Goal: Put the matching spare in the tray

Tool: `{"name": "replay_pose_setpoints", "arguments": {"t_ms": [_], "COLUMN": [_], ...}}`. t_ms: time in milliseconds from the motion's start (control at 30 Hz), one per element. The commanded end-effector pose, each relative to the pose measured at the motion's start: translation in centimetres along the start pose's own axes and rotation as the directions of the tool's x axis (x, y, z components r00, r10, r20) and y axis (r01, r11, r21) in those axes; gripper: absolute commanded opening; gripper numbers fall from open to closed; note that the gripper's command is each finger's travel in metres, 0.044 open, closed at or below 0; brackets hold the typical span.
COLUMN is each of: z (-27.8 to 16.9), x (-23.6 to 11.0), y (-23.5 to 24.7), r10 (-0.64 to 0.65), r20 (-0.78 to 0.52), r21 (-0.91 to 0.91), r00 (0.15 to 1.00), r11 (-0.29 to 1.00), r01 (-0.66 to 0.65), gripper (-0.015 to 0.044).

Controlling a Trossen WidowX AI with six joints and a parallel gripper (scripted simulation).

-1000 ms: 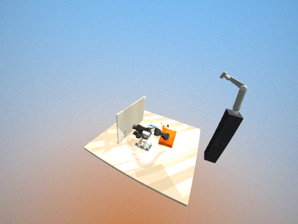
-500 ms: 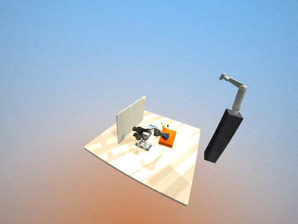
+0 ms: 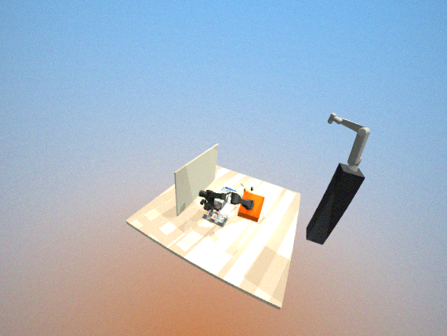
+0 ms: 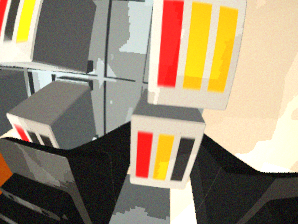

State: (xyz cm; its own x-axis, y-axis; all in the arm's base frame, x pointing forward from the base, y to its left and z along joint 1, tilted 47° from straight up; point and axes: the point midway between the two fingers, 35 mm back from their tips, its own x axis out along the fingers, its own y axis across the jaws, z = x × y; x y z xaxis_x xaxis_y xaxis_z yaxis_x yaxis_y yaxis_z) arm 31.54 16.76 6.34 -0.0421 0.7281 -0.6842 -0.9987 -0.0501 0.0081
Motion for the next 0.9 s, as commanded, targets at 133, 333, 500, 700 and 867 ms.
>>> {"name": "replay_pose_setpoints", "arguments": {"t_ms": [133, 333, 500, 700, 867], "z": [0.0, 0.0, 0.0, -0.1, -0.1], "x": [0.0, 0.0, -0.4, -4.2, -7.4], "y": [0.0, 0.0, -0.1, -0.3, -0.1], "r10": [0.0, 0.0, 0.0, 0.0, 0.001], "r20": [0.0, 0.0, -0.001, -0.005, -0.002], "r21": [0.0, 0.0, 0.0, 0.002, 0.003], "r00": [1.0, 1.0, 1.0, 1.0, 1.0], "r11": [1.0, 1.0, 1.0, 1.0, 1.0], "r01": [0.0, 0.0, 0.0, 0.0, -0.001], "gripper": [0.0037, 0.0, 0.0, 0.0, 0.0]}}
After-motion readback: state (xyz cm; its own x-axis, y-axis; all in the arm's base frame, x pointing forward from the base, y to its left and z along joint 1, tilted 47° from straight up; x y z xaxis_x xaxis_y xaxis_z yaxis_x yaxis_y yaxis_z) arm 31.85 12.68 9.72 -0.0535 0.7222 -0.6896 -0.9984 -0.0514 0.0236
